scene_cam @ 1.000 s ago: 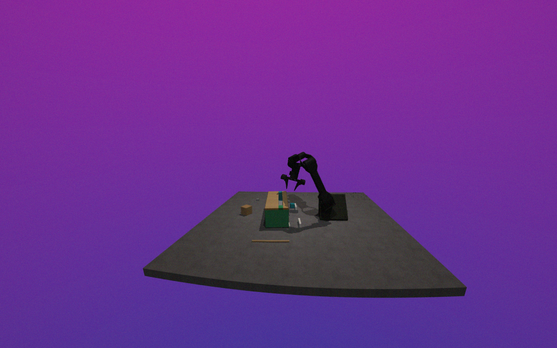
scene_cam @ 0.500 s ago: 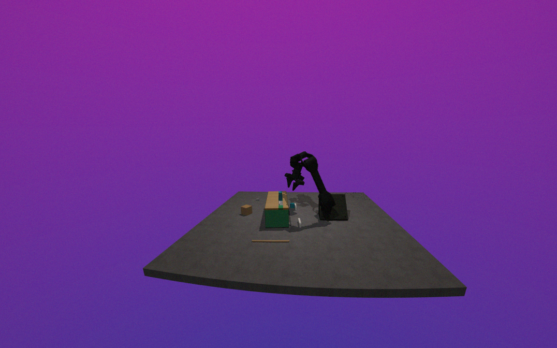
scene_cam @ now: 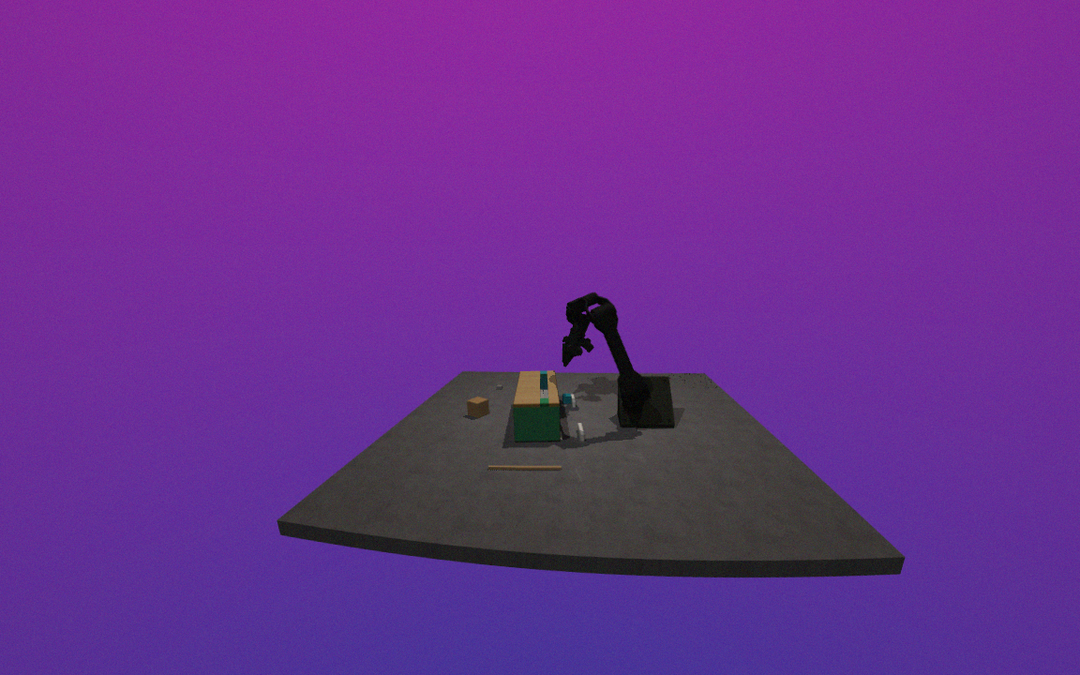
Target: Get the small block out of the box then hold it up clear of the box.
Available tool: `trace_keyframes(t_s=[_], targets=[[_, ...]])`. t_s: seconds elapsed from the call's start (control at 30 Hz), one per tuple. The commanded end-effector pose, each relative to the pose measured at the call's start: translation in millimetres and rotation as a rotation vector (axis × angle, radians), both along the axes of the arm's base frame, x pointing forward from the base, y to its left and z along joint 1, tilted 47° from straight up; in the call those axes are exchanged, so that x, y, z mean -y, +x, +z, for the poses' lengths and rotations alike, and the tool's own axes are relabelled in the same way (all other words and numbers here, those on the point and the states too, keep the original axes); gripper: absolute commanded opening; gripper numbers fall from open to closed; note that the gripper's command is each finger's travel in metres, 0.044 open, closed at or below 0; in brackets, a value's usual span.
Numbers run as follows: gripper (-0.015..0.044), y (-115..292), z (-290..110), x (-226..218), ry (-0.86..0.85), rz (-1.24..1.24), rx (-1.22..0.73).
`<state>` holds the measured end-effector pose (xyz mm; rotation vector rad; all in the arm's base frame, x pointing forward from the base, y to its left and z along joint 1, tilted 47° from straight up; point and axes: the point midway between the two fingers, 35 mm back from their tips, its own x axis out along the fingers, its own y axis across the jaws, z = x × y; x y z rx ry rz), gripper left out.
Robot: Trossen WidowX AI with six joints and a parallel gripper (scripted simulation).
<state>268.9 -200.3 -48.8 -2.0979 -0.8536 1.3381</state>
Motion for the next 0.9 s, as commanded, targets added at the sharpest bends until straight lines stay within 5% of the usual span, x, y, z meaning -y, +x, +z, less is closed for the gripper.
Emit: trace_keyframes(t_s=[0.0, 0.27, 0.87], targets=[[0.0285, 0.6, 0.7, 1.1, 0.011, -0.021, -0.012], [0.0285, 1.0, -64.5, -63.7, 0.013, -0.020, -0.010], [0.0285, -0.8, -78.8, -77.3, 0.013, -0.021, -0.010]])
